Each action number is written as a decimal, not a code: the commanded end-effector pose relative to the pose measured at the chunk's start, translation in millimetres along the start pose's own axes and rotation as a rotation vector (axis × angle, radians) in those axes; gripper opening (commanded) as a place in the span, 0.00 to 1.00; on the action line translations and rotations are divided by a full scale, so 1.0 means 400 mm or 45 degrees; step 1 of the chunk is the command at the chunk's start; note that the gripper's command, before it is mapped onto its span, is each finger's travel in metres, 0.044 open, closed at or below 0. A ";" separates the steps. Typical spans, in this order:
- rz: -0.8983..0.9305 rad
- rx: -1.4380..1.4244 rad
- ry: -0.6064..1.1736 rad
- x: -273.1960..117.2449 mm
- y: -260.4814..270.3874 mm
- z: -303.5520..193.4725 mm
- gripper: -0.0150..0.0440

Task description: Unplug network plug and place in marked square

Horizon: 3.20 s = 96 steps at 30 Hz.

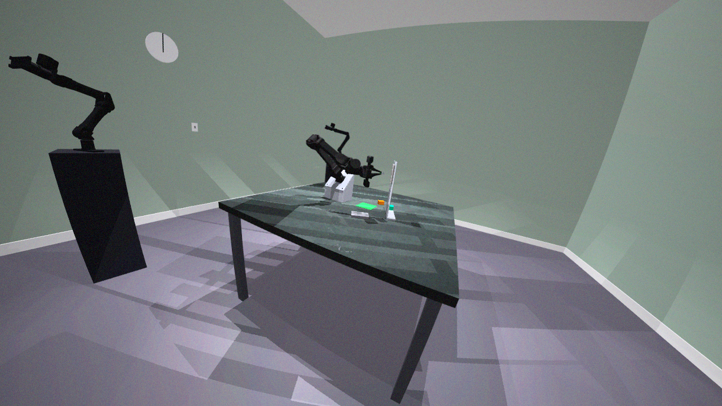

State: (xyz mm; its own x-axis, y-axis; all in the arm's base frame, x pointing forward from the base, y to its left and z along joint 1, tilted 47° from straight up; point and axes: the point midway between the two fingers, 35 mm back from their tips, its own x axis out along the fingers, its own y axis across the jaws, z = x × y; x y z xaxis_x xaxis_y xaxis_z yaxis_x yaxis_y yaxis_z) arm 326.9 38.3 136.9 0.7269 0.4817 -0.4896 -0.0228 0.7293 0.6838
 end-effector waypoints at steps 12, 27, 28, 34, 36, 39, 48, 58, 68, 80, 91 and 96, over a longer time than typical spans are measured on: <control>0.009 -0.012 -0.005 -0.022 0.006 -0.007 0.25; 0.006 -0.007 -0.002 -0.057 0.110 0.002 0.25; 0.007 -0.008 -0.002 -0.062 0.121 0.003 0.25; 0.011 -0.009 -0.004 -0.081 0.156 0.002 0.25; 0.011 -0.009 -0.004 -0.081 0.156 0.002 0.25; -0.027 0.010 -0.003 -0.065 0.136 -0.006 0.25; -0.259 0.100 -0.003 0.013 0.017 -0.065 0.25; -0.521 0.162 -0.021 0.062 -0.112 -0.148 0.25; -0.780 0.179 -0.062 0.069 -0.230 -0.236 0.25; -1.077 0.139 -0.148 0.023 -0.351 -0.331 0.25; -1.203 0.098 -0.202 -0.016 -0.397 -0.366 0.25; -1.204 0.099 -0.201 -0.014 -0.405 -0.365 0.25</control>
State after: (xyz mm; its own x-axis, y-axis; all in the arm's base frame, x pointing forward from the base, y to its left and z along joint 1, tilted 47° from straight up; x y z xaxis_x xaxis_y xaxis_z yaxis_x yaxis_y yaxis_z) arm 228.3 -8.7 -46.9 0.5136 -0.3548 -0.7812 0.6572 0.7480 0.0924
